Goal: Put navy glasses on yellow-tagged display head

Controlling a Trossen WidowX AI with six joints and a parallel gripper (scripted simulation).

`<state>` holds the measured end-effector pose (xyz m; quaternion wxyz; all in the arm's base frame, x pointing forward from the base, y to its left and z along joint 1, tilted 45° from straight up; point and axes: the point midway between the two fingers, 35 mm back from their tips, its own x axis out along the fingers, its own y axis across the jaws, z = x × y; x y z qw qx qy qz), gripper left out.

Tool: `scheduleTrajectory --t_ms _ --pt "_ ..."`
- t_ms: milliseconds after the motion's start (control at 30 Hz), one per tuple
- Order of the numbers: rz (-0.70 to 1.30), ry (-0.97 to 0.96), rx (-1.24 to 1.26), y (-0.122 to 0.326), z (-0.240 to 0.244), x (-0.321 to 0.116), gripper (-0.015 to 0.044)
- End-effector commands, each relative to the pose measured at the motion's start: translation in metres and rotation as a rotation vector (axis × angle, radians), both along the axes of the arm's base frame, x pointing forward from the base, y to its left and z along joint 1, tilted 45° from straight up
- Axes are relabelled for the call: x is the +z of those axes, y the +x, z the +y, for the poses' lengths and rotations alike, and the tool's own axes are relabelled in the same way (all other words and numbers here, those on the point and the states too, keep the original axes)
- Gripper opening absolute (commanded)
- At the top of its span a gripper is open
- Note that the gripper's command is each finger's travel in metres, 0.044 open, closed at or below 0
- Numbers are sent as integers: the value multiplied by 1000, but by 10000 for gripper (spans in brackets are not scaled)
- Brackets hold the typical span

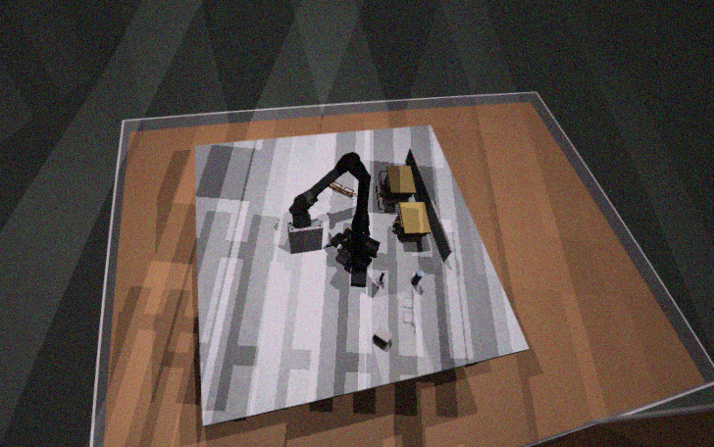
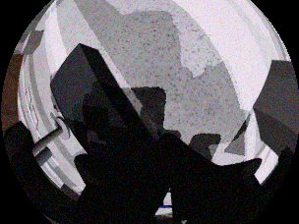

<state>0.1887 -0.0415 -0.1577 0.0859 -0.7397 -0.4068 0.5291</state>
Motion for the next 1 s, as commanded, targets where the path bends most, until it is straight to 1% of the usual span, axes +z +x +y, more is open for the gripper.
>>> scheduleTrajectory --t_ms 0,967 --pt "-8 -8 5 4 -4 -2 0" --pt "-9 -9 5 12 -15 -11 0"
